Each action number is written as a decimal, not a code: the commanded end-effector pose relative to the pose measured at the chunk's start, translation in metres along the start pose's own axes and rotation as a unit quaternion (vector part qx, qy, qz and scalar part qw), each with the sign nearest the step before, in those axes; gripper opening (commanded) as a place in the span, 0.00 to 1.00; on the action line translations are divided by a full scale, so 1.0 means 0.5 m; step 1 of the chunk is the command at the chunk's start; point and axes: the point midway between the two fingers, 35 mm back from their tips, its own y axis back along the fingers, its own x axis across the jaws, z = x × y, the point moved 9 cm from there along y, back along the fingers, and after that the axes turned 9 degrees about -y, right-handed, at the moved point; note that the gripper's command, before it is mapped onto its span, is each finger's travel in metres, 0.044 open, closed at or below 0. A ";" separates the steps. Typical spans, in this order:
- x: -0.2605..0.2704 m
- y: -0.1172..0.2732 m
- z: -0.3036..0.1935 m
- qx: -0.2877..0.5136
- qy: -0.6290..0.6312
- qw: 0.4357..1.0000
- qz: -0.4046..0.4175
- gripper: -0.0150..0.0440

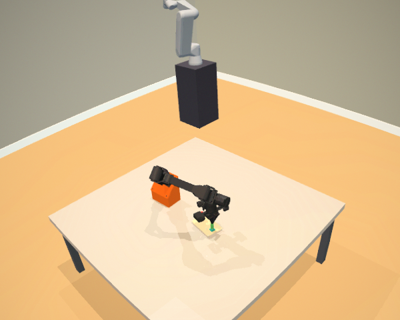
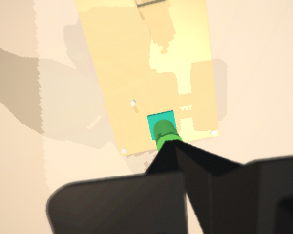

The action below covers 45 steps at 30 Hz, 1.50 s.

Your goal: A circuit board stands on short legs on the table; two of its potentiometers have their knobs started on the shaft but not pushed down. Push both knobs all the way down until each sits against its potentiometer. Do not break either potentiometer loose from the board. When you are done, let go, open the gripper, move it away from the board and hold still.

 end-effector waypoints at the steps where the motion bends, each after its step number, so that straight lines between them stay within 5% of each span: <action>1: 0.002 -0.005 -0.004 -0.004 -0.007 1.000 0.003 0.25; 14: 0.002 0.035 -0.004 -0.005 -0.007 1.000 0.002 0.25; 23: 0.001 0.026 0.003 -0.006 -0.002 1.000 0.004 0.65; 31: 0.032 0.076 0.172 -0.009 -0.002 1.000 -0.002 1.00; 39: 0.100 0.080 0.357 -0.009 -0.003 1.000 0.002 1.00; 45: 0.107 0.078 0.372 -0.009 -0.003 1.000 0.003 1.00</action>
